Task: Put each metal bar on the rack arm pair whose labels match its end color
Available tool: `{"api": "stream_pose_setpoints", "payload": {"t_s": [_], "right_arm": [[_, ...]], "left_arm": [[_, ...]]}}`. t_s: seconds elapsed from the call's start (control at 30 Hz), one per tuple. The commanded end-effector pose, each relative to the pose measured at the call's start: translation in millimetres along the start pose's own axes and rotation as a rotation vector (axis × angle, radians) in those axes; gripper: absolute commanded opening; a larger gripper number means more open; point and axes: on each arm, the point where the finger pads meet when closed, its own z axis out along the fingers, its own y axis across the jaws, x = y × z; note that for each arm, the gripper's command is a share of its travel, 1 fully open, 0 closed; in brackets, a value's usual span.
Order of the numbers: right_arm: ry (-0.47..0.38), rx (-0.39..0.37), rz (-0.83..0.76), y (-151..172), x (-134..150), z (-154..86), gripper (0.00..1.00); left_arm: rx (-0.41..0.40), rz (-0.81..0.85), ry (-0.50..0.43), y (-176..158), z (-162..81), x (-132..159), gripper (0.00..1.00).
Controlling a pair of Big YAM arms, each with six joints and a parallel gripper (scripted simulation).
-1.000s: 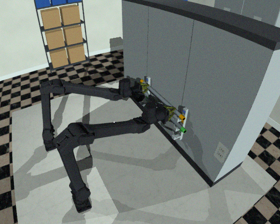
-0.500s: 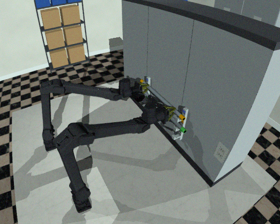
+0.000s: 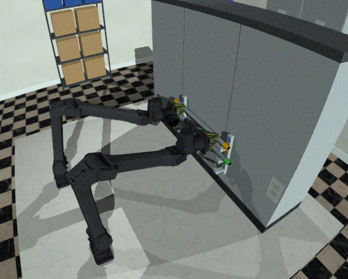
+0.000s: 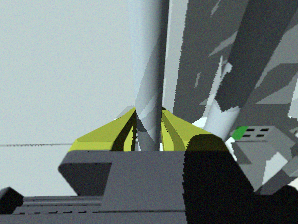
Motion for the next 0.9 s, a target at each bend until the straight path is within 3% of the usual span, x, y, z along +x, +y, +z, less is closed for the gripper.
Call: {"api": "stream_pose_setpoints", "payload": {"t_s": [0.0, 0.17, 0.67, 0.87], "right_arm": [[0.013, 0.056, 0.026, -23.5, 5.9, -0.1, 0.00], [0.013, 0.056, 0.026, -23.4, 5.9, -0.1, 0.00], [0.013, 0.056, 0.026, -23.4, 5.9, -0.1, 0.58], [0.014, 0.057, 0.025, -23.2, 5.6, -0.1, 0.58]], "left_arm": [[-0.043, -0.009, 0.004, 15.9, 2.4, 1.7, 0.00], [-0.043, -0.009, 0.004, 16.1, 2.4, 1.7, 0.00], [-0.043, -0.009, 0.004, 16.1, 2.4, 1.7, 0.59], [-0.046, -0.009, 0.003, 16.1, 2.4, 1.6, 0.59]]}}
